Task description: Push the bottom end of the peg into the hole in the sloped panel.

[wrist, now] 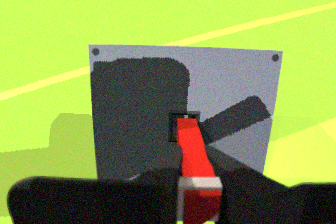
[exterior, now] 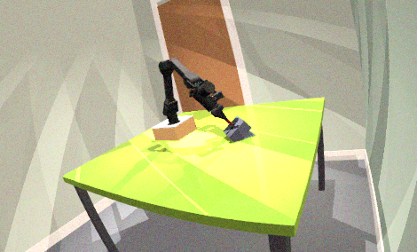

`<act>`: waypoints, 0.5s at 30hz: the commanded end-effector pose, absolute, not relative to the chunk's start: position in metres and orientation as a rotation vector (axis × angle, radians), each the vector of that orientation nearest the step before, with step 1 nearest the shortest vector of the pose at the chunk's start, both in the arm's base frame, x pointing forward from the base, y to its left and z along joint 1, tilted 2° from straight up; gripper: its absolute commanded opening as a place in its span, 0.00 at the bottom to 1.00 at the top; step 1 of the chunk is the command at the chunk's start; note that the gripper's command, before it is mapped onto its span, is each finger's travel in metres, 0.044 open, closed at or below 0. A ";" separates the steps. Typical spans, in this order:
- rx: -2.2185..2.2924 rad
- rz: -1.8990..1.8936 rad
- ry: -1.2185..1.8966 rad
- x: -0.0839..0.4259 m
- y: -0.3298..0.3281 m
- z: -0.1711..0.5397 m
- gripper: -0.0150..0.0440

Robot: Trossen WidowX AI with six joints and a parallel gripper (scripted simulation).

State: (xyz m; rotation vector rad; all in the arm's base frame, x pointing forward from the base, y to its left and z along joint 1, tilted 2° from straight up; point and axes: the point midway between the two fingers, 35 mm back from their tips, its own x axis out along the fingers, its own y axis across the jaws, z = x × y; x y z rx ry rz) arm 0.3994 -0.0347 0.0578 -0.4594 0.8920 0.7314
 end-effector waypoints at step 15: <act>-0.460 0.731 0.891 0.399 -0.034 0.054 0.25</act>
